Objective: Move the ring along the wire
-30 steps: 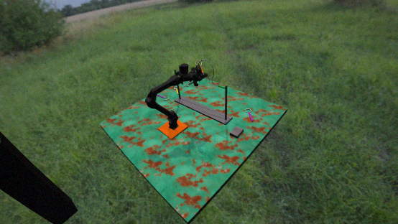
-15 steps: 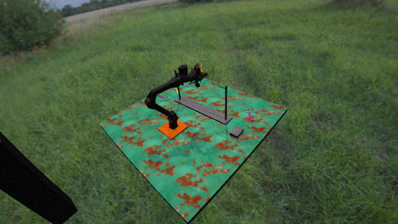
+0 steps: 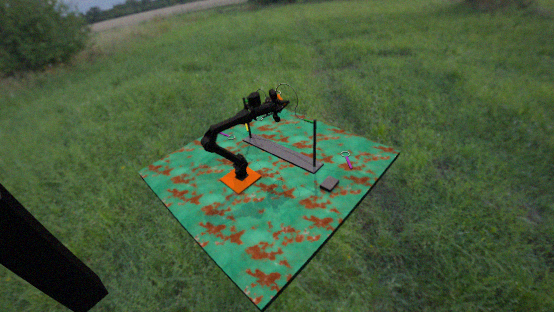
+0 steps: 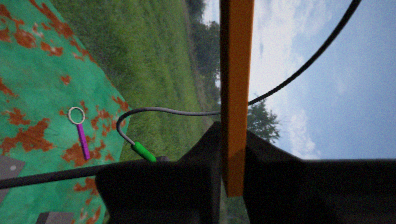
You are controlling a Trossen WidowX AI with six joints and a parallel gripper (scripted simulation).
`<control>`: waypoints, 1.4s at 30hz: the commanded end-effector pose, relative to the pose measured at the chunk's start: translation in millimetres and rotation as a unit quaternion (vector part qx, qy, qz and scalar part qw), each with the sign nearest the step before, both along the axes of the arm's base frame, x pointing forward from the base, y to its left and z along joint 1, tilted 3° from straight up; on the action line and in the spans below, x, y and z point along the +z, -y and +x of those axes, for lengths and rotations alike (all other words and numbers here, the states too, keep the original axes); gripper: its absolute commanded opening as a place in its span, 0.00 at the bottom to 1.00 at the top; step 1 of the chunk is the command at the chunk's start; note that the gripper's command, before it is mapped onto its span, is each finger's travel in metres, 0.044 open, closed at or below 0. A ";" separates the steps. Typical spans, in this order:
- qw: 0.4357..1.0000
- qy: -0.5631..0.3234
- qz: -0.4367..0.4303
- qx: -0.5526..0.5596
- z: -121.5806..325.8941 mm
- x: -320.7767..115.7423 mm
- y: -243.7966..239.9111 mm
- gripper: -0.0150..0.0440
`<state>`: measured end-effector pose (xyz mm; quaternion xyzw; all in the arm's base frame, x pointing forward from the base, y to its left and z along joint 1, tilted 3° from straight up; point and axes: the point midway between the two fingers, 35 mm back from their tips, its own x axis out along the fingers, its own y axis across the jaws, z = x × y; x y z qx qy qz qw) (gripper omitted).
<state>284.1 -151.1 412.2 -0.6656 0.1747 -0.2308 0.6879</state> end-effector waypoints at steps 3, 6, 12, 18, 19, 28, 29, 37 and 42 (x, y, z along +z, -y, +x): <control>0.999 -0.003 -0.037 0.003 0.3 1.9 -0.3 0.00; 0.998 -0.004 -0.055 0.003 0.3 3.1 -0.3 0.00; 0.996 -0.007 -0.093 0.004 0.4 5.5 -0.4 0.00; 0.991 -0.009 -0.130 0.005 0.5 7.8 -0.7 0.00; 0.991 -0.009 -0.136 0.005 0.5 8.2 -0.7 0.00; 0.982 -0.013 -0.191 0.006 0.7 11.5 -1.5 0.00; 0.980 -0.013 -0.197 0.006 0.7 11.8 -1.6 0.00; 0.970 -0.016 -0.241 0.007 0.8 13.9 -2.2 0.00; 0.965 -0.017 -0.263 0.007 0.8 14.1 -2.2 0.00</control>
